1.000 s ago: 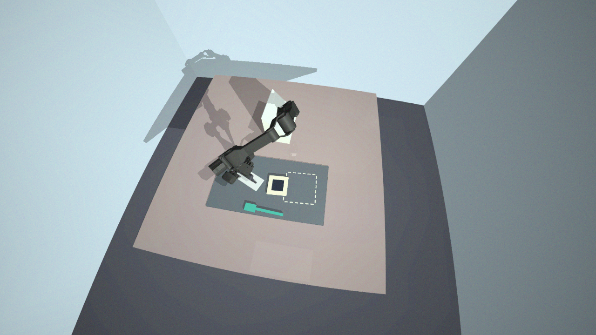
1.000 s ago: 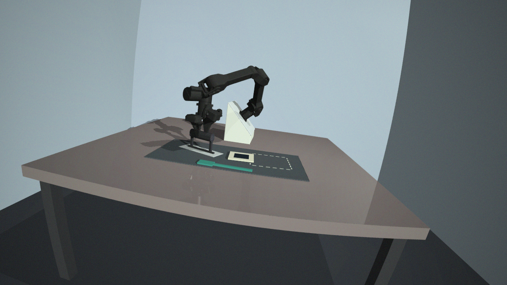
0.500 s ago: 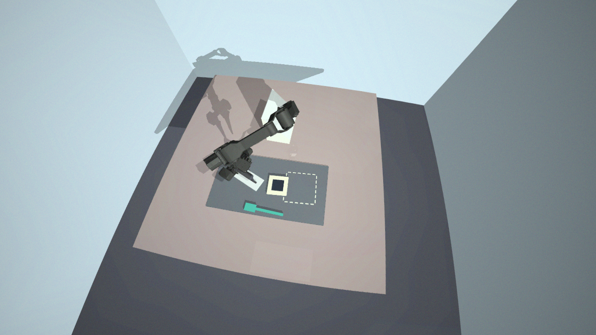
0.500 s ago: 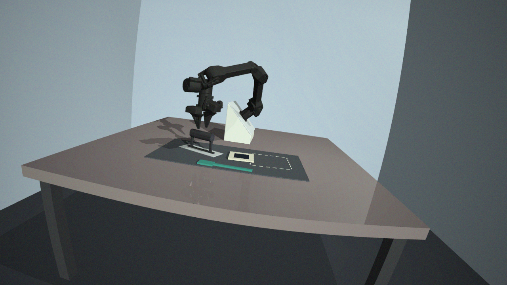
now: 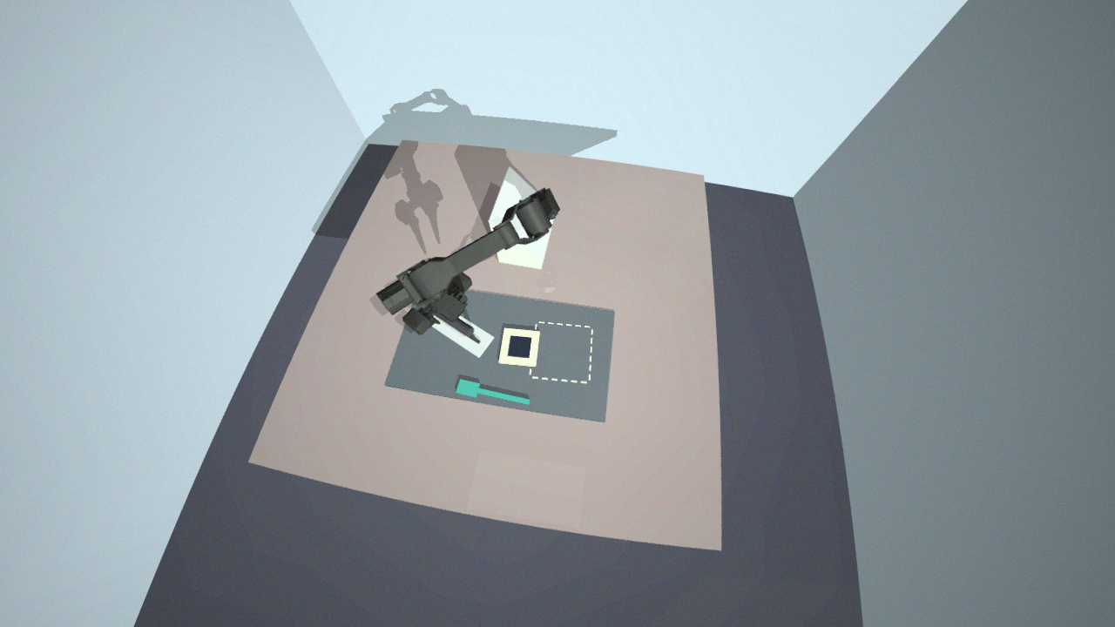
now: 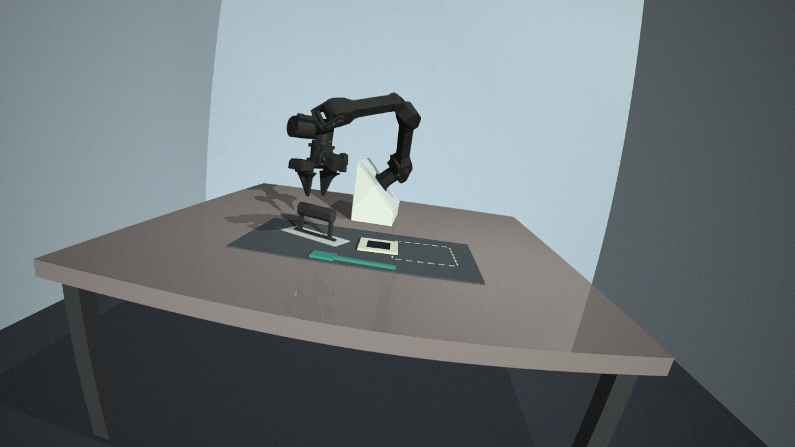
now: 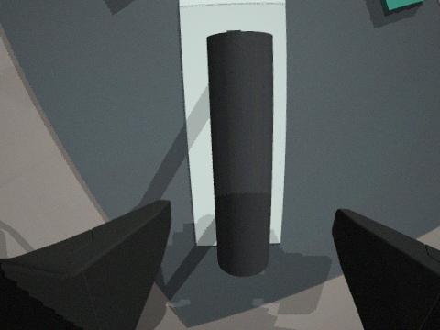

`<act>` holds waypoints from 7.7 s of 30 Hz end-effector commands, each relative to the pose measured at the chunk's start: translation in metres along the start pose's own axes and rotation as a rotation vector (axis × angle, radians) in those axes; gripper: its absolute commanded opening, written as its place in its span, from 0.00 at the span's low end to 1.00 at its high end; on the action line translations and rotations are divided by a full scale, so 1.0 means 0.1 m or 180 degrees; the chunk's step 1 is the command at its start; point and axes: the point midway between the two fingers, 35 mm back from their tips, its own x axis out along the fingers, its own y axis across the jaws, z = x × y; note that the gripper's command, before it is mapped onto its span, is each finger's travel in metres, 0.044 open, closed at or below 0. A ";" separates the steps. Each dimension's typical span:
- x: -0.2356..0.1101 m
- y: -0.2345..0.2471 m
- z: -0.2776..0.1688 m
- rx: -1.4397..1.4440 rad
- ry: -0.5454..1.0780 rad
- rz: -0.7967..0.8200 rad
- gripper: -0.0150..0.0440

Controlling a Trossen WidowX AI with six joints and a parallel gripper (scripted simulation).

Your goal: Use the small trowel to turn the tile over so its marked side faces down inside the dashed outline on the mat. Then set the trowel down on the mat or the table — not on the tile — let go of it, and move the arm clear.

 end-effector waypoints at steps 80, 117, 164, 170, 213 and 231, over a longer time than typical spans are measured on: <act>0.23 -0.11 -0.10 0.6439 -0.1937 -0.1467 0.76; 0.42 0.51 0.22 0.8972 -0.3924 0.0160 0.76; 0.83 0.07 0.26 0.8982 -0.3932 0.0187 0.63; 0.83 0.07 0.26 0.8982 -0.3932 0.0187 0.53; 0.24 -0.01 0.37 0.8619 -0.3795 0.0328 0.25; 0.36 -0.06 0.64 0.7536 -0.3441 0.0655 0.25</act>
